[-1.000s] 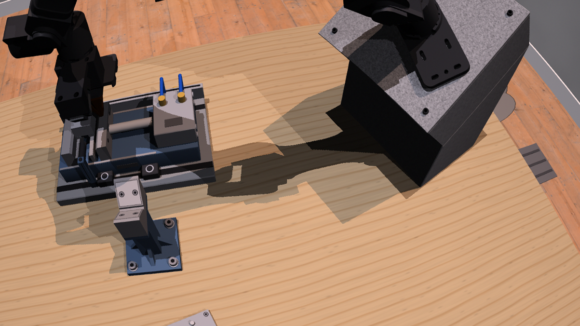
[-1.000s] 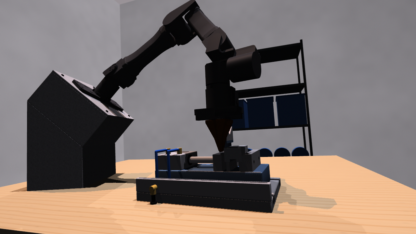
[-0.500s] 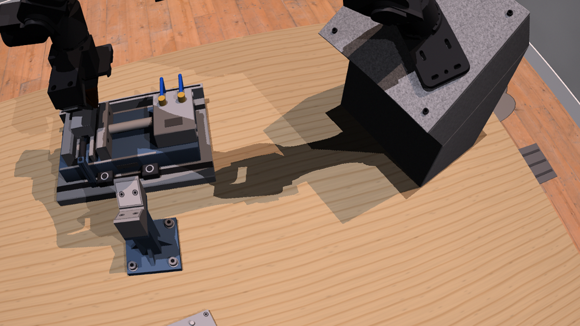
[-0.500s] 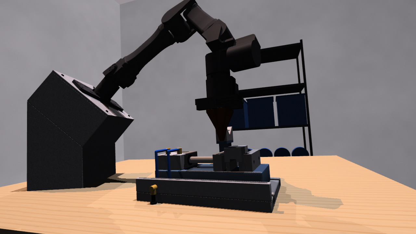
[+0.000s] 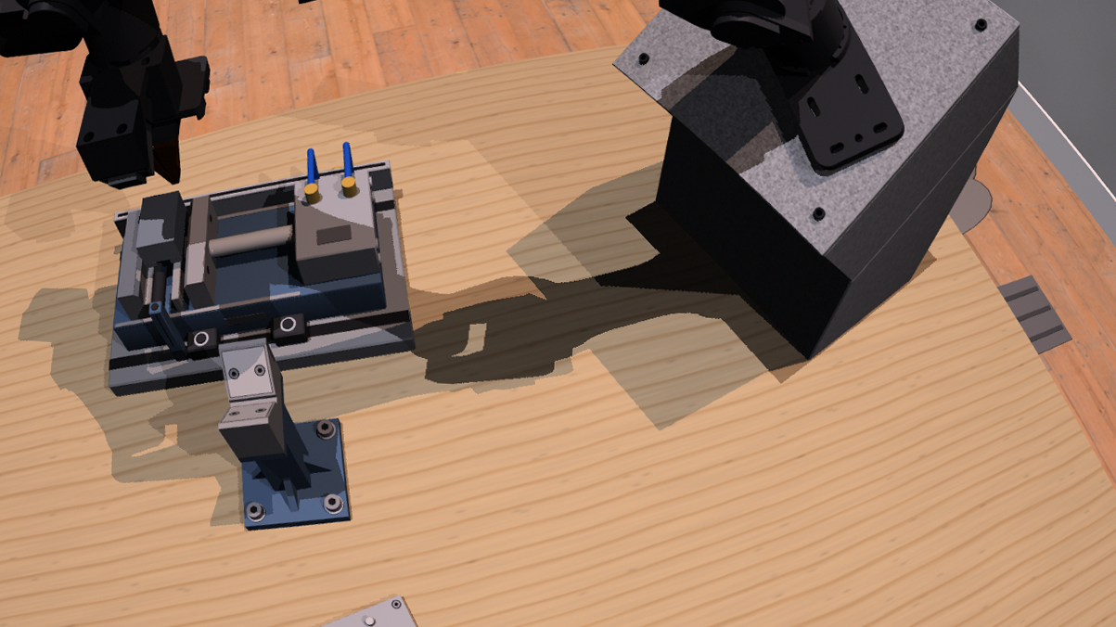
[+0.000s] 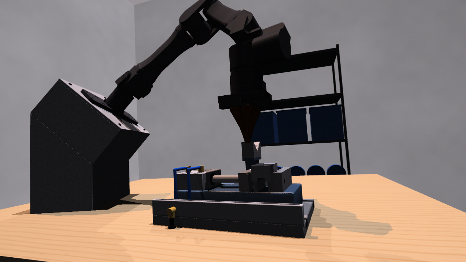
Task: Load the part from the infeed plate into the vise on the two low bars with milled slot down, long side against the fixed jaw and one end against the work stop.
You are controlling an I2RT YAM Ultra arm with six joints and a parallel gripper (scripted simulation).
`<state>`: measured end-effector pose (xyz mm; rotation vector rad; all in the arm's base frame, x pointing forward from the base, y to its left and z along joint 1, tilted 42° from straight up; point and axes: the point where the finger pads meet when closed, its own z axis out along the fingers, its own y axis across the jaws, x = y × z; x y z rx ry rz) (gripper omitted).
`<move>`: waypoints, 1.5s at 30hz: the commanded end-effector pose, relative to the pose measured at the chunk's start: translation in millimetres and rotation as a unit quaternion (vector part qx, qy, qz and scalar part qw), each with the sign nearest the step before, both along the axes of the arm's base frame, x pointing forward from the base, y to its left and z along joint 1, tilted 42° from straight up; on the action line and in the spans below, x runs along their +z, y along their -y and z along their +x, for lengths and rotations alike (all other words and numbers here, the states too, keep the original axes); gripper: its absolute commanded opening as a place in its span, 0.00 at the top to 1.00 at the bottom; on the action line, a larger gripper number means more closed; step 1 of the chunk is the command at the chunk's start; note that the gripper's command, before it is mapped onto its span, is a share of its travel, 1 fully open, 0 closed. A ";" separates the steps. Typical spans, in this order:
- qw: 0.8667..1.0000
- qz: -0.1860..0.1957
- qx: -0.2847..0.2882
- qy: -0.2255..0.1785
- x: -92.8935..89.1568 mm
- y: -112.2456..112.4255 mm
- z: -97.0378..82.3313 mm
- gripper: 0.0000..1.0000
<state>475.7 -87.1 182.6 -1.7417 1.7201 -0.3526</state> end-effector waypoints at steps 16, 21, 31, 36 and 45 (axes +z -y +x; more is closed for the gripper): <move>1.000 -0.001 -0.004 0.019 27.9 9.9 -8.5 1.00; 1.000 -0.001 -0.005 0.019 27.9 9.9 -8.4 1.00; 0.993 0.074 -0.089 -0.023 17.9 16.8 -1.9 1.00; 0.974 0.140 -0.168 -0.055 14.9 23.0 3.1 1.00; 0.930 0.226 -0.273 -0.092 16.7 31.2 8.6 1.00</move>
